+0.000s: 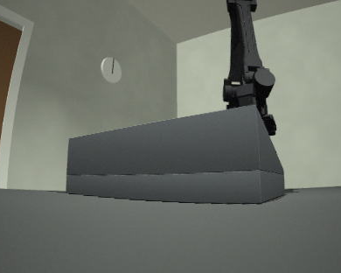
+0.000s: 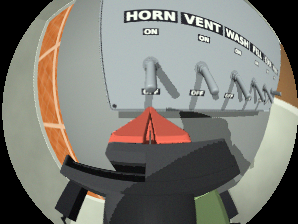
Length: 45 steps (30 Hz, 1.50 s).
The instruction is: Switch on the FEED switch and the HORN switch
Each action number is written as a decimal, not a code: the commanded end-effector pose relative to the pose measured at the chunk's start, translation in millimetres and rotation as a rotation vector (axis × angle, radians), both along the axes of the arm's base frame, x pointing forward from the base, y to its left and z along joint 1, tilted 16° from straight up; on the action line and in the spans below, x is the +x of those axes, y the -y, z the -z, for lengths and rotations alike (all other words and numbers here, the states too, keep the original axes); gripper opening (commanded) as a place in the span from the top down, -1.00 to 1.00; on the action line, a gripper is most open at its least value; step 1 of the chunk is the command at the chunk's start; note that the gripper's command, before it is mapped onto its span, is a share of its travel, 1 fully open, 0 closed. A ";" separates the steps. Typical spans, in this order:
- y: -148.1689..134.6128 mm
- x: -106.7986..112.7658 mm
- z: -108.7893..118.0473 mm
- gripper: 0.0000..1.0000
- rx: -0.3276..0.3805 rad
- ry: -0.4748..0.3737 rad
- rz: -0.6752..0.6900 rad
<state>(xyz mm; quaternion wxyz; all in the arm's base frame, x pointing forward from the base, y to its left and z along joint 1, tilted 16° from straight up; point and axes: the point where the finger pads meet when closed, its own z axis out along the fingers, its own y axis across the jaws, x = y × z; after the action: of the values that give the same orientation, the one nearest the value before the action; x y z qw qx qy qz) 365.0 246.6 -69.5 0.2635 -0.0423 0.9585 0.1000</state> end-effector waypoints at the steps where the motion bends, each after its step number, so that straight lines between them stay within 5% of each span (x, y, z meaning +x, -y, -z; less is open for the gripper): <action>1: -1.2 8.4 -1.7 1.00 0.003 0.011 0.002; 45: 3.2 2.5 2.4 1.00 0.001 0.008 0.002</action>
<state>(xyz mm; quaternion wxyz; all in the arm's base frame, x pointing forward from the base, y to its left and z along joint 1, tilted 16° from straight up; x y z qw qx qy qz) 365.3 246.7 -69.7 0.2640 -0.0423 0.9583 0.1004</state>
